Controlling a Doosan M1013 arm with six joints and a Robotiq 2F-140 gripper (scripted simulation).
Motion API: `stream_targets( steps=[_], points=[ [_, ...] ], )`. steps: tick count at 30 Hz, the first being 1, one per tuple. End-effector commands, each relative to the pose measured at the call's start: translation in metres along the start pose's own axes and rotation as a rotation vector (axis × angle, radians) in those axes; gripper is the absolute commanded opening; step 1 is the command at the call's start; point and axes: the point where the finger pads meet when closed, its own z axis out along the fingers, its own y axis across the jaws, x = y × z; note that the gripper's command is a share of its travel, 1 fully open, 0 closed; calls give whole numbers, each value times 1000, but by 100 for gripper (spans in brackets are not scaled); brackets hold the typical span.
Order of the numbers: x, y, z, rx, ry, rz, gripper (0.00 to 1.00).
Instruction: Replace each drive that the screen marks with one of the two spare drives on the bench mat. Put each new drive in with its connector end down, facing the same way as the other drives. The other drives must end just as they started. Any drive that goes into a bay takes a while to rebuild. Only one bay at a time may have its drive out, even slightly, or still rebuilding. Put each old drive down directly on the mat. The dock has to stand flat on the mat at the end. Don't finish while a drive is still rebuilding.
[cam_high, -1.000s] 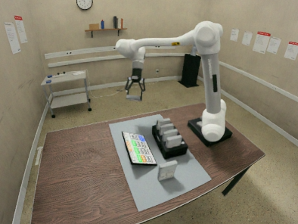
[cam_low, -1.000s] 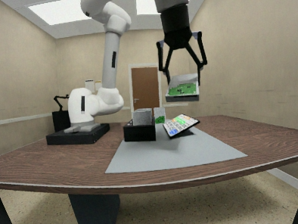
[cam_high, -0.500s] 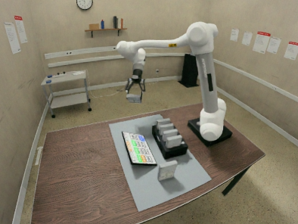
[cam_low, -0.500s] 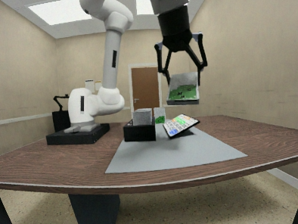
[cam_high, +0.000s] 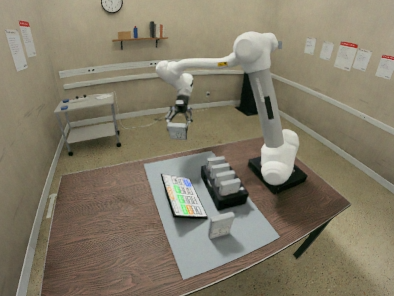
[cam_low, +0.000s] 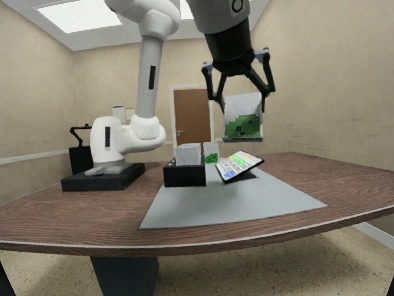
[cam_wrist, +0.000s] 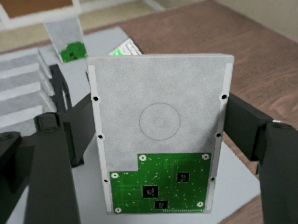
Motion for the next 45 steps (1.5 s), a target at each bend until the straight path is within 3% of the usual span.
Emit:
stream_targets(
  steps=[1,5,17,31,45],
  points=[
    [1,0,1,4,75,-2,10],
    [1,0,0,1,127,-3,10],
    [1,0,0,2,167,-3,10],
    [1,0,1,3,486,-3,10],
    [1,0,0,1,530,-3,10]
  ],
)
